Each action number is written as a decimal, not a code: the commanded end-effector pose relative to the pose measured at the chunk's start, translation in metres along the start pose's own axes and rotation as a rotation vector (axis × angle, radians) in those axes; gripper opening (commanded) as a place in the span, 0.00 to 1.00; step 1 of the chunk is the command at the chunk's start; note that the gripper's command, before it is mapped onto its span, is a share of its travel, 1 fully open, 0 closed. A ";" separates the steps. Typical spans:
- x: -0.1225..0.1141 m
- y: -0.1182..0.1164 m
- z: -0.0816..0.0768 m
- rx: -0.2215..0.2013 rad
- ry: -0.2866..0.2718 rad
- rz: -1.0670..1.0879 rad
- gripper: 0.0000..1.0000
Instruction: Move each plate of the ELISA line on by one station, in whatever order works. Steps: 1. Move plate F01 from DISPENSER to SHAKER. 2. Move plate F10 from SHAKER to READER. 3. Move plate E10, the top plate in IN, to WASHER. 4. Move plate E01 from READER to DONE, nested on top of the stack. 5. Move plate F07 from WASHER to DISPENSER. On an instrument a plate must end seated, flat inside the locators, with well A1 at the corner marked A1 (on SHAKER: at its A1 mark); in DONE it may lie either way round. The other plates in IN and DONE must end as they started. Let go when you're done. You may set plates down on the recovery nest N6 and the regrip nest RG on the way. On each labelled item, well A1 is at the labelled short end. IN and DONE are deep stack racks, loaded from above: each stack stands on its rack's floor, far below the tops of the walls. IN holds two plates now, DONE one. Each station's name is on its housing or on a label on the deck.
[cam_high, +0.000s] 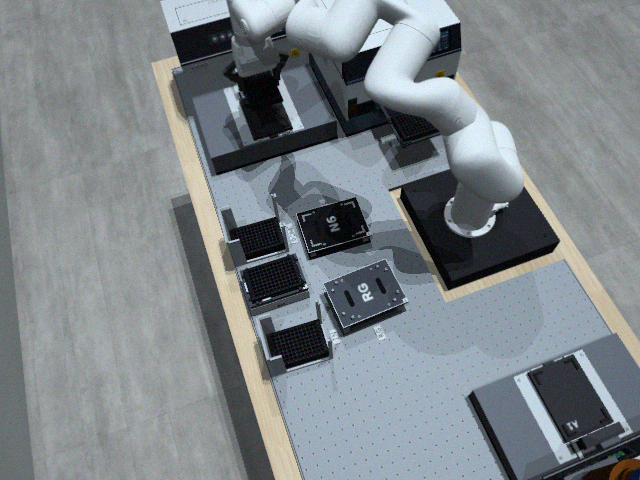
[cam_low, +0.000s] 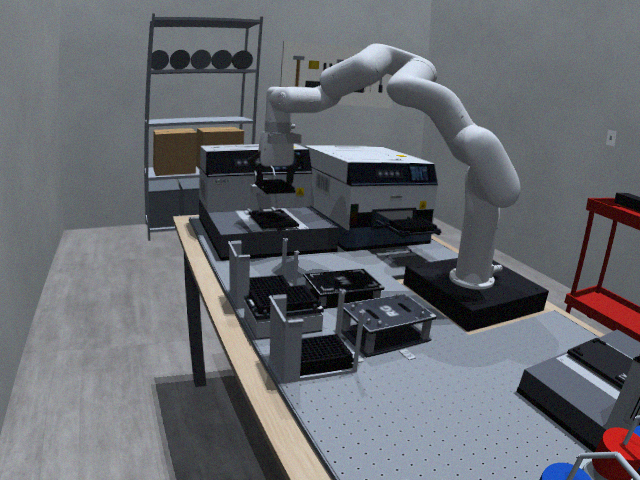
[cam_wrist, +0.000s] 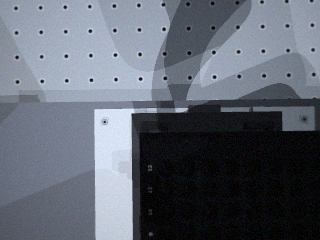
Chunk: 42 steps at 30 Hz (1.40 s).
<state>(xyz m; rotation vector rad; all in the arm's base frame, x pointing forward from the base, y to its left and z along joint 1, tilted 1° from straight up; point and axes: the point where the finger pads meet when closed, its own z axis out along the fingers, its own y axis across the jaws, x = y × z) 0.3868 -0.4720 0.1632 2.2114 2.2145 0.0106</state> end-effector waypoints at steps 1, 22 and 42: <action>-0.001 0.001 -0.007 -0.003 -0.004 0.000 0.00; -0.001 0.000 -0.024 -0.003 -0.004 0.000 0.00; 0.049 -0.002 -0.024 -0.004 -0.003 0.165 0.00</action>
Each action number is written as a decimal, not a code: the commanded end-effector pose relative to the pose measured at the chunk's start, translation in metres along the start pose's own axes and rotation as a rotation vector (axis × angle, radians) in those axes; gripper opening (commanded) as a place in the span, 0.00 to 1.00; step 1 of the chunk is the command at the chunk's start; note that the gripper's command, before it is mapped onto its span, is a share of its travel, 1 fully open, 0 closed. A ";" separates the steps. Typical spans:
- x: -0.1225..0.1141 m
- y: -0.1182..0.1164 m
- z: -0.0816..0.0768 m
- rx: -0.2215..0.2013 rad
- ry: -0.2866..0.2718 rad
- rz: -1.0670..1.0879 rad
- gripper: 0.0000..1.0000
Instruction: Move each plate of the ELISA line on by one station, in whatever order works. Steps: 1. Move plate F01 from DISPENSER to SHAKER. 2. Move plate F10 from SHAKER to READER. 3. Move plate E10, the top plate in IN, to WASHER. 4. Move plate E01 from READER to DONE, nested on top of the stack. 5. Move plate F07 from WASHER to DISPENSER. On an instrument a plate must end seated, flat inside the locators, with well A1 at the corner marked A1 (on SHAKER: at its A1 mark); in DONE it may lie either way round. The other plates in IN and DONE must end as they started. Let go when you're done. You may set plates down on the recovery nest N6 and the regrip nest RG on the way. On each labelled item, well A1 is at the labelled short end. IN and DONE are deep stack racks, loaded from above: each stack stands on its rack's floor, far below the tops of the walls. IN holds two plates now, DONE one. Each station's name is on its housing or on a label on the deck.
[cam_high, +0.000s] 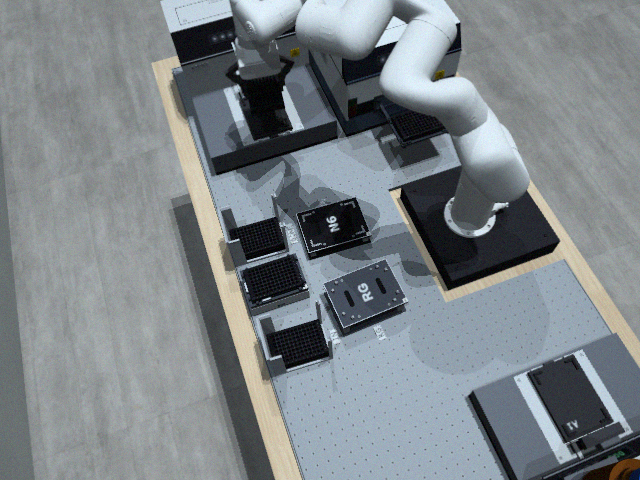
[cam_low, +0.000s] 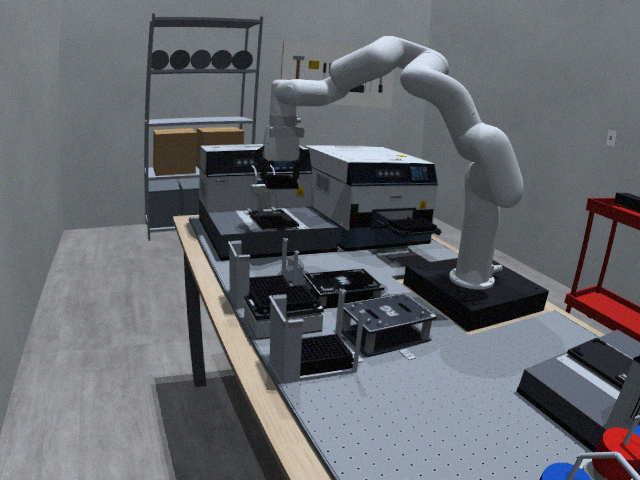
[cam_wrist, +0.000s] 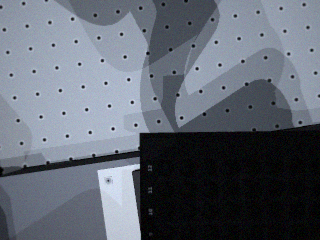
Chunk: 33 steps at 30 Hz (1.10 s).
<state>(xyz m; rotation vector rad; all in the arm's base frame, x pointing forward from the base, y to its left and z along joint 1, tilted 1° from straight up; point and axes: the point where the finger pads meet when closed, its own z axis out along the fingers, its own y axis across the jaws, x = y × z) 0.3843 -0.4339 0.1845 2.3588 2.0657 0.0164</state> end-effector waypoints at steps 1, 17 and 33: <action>0.014 -0.002 -0.003 -0.006 -0.009 0.031 0.00; 0.055 -0.009 -0.002 -0.007 -0.008 0.159 0.00; 0.095 -0.017 -0.002 -0.007 -0.007 0.265 0.00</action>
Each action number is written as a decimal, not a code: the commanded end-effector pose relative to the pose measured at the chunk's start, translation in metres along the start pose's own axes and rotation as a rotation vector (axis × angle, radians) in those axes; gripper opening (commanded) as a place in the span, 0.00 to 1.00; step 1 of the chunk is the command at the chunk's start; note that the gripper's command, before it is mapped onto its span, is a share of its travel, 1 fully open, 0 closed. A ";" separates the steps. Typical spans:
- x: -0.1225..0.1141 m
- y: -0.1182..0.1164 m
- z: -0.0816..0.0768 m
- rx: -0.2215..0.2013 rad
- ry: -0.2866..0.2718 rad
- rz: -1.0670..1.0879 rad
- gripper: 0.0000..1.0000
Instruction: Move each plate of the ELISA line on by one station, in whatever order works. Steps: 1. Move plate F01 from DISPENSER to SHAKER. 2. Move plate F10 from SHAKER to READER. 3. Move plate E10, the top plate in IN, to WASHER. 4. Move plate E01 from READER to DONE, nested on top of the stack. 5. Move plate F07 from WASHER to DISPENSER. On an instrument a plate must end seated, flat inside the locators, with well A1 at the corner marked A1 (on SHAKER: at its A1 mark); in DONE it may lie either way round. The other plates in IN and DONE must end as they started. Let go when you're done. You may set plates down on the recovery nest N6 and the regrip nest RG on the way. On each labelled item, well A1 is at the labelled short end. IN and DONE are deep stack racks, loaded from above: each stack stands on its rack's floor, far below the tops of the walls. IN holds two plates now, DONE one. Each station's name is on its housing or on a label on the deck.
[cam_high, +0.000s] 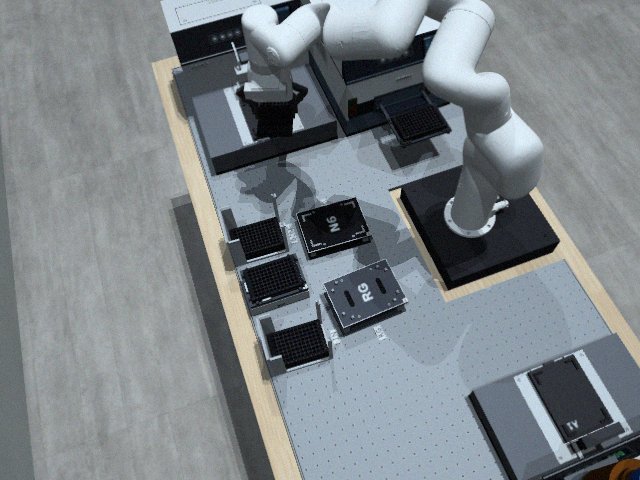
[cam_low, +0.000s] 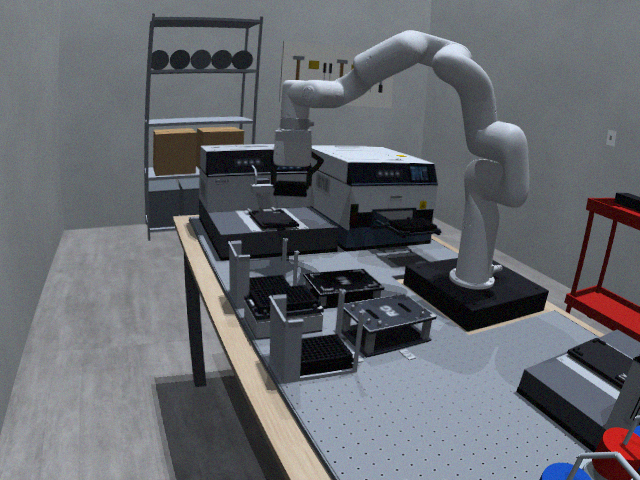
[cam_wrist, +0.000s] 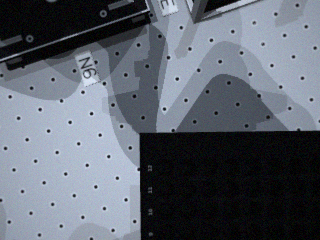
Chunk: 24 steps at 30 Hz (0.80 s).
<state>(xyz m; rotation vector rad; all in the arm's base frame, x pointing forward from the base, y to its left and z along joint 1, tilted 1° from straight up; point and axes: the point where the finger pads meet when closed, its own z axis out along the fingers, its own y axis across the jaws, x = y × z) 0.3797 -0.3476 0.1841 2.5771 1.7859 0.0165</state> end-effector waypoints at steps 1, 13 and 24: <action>0.013 -0.005 -0.002 -0.007 -0.005 0.051 0.00; 0.044 -0.018 -0.002 -0.007 -0.004 0.133 0.00; 0.078 -0.033 -0.002 -0.007 -0.004 0.262 0.00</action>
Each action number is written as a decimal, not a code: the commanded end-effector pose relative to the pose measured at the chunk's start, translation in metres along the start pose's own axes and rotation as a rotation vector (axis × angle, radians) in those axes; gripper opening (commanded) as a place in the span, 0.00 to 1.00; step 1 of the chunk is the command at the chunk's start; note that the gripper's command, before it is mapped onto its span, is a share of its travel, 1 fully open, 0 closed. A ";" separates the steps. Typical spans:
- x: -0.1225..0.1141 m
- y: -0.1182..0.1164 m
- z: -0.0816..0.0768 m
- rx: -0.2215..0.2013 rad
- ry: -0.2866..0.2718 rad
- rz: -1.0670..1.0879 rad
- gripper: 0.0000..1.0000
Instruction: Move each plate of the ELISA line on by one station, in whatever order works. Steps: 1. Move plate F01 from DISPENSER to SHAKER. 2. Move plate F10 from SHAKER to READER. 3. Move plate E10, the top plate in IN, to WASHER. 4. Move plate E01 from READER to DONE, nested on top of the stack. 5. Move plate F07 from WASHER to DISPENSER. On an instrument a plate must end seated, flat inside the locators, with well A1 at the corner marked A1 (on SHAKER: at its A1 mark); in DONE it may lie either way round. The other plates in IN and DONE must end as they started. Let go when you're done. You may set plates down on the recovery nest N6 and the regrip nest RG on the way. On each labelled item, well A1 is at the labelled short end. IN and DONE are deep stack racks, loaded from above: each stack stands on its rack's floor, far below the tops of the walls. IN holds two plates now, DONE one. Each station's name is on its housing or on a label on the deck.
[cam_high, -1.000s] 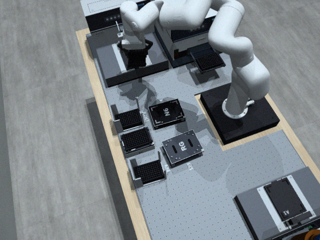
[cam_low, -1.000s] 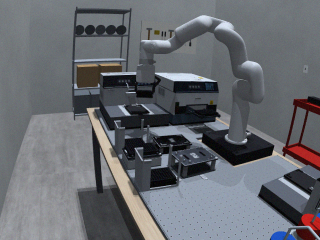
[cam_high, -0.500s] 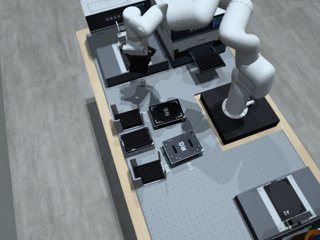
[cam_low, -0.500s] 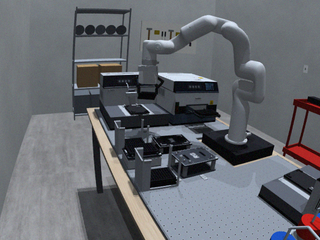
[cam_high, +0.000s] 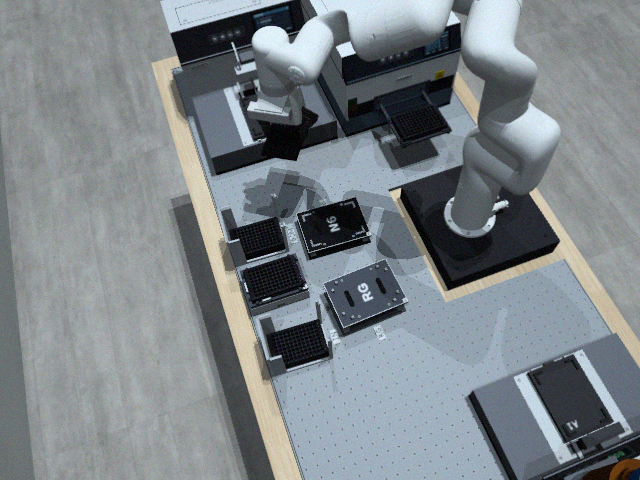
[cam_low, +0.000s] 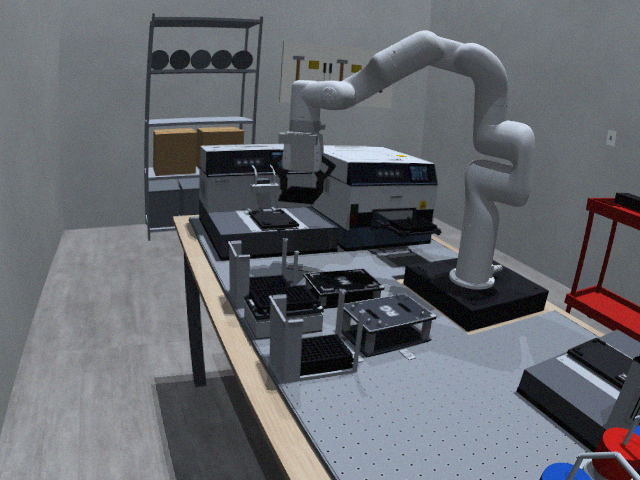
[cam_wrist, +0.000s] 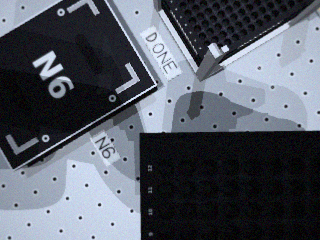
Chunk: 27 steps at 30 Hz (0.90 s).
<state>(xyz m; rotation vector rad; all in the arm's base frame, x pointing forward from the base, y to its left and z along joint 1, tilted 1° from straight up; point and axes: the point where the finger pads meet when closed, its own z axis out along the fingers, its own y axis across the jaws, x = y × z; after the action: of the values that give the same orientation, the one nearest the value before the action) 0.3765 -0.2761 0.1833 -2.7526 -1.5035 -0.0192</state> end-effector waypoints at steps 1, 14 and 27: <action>0.013 -0.009 -0.002 -0.016 -0.008 0.061 0.00; 0.040 -0.028 -0.002 -0.016 -0.007 0.132 0.00; 0.070 -0.050 -0.001 -0.016 -0.006 0.250 0.00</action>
<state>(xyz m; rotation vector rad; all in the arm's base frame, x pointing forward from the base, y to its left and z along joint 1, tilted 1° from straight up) 0.3722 -0.2022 0.1838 -2.9060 -1.1977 -0.0162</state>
